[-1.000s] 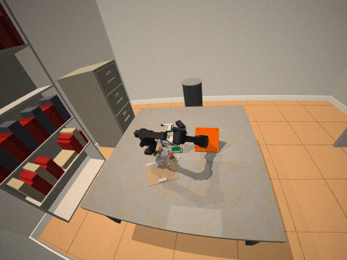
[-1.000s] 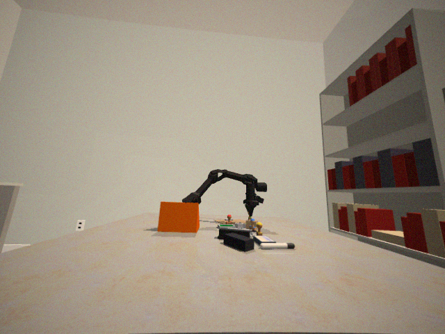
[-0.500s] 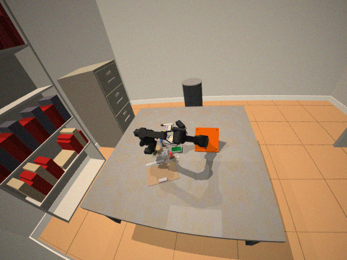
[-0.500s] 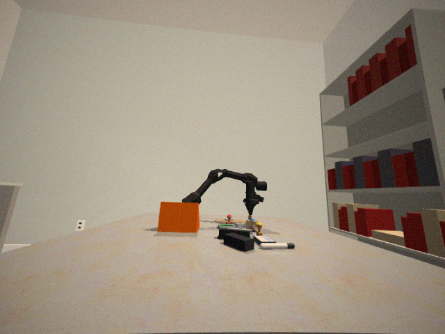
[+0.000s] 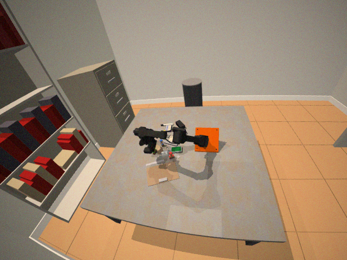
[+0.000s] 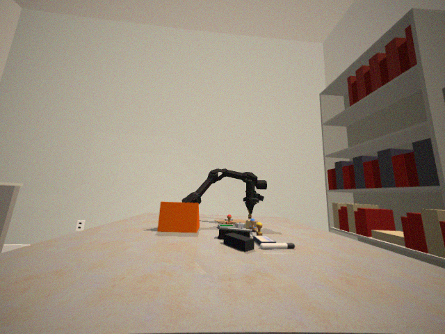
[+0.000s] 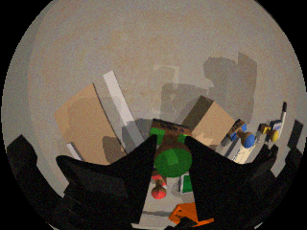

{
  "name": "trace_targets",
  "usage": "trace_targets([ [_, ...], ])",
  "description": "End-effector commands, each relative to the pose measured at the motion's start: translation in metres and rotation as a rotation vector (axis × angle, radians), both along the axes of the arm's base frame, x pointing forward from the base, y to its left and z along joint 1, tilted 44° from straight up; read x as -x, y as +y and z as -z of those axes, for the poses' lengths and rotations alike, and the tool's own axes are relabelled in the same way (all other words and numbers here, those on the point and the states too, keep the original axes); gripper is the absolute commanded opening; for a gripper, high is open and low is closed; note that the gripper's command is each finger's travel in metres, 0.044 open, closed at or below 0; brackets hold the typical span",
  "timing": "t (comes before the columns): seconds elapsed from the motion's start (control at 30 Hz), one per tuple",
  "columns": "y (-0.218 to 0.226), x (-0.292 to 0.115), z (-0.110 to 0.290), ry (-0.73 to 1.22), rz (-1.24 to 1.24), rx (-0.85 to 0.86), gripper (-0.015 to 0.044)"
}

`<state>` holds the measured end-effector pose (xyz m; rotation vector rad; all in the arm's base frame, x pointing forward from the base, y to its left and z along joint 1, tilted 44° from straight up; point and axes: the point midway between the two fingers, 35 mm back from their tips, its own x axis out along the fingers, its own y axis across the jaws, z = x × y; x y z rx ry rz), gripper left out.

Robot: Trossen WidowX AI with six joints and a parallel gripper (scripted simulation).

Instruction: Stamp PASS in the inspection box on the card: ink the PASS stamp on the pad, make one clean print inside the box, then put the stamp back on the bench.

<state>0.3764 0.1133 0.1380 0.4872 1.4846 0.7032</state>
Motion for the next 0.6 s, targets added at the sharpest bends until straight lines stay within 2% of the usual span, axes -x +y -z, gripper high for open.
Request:
trace_targets([
  [0.0, -0.0021, -0.0010, -0.0029, -0.009, -0.004, 0.002, 0.0000],
  [0.57, -0.0079, -0.0010, -0.0090, -0.008, -0.003, 0.002, 0.0000],
])
